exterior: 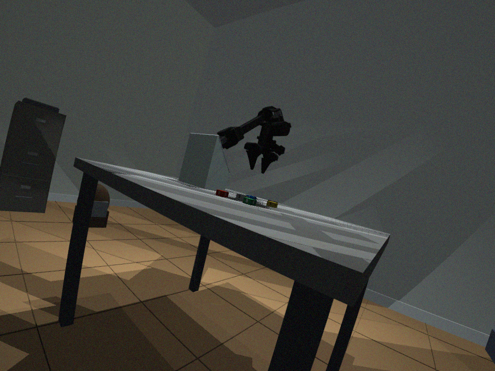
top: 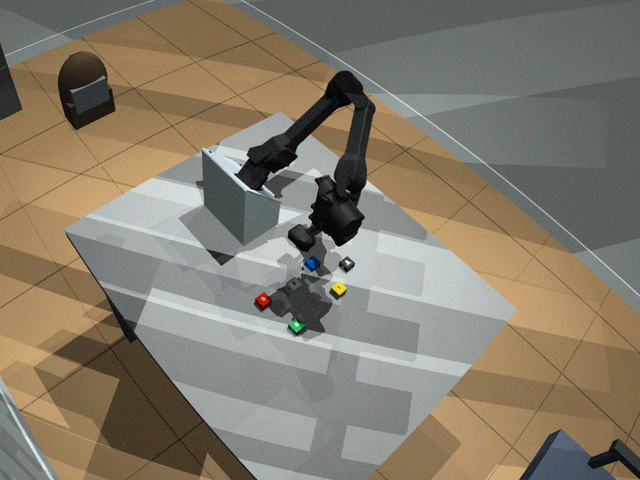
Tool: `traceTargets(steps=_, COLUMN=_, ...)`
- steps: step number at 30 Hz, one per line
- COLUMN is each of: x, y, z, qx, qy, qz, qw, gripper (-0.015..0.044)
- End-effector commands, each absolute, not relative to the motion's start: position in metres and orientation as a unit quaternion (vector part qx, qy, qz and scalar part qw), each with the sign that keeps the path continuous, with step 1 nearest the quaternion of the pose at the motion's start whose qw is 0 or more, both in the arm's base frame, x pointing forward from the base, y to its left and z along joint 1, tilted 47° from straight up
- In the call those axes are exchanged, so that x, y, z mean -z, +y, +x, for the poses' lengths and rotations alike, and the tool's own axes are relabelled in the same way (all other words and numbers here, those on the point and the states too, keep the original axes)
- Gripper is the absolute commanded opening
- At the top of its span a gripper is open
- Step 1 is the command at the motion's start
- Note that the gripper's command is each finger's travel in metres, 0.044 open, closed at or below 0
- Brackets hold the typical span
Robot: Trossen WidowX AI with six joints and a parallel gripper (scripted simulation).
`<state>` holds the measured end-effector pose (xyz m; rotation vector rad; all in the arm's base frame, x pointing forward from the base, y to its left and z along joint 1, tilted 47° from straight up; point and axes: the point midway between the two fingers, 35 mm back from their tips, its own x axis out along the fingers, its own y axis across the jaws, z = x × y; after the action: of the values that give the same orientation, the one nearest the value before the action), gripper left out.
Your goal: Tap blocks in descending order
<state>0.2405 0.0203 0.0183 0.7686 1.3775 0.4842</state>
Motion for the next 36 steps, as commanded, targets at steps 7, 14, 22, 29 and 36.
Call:
traceTargets(steps=7, x=-0.082, y=0.065, z=0.309, qx=-0.219, qy=0.61, qz=0.344, qw=0.679, gripper=0.04)
traceTargets(steps=14, x=-0.082, y=0.065, z=0.309, qx=-0.219, qy=0.61, qz=0.344, qw=0.679, gripper=0.04)
traceTargets(steps=22, x=-0.082, y=0.065, z=0.309, qx=-0.219, qy=0.61, qz=0.344, qw=0.679, gripper=0.04)
traceTargets(steps=29, x=-0.082, y=0.065, z=0.309, qx=-0.219, qy=0.61, qz=0.344, qw=0.679, gripper=0.04)
traceTargets(steps=36, x=-0.05, y=0.028, z=0.335, qx=-0.218, qy=0.611, qz=0.342, qw=0.68, gripper=0.04)
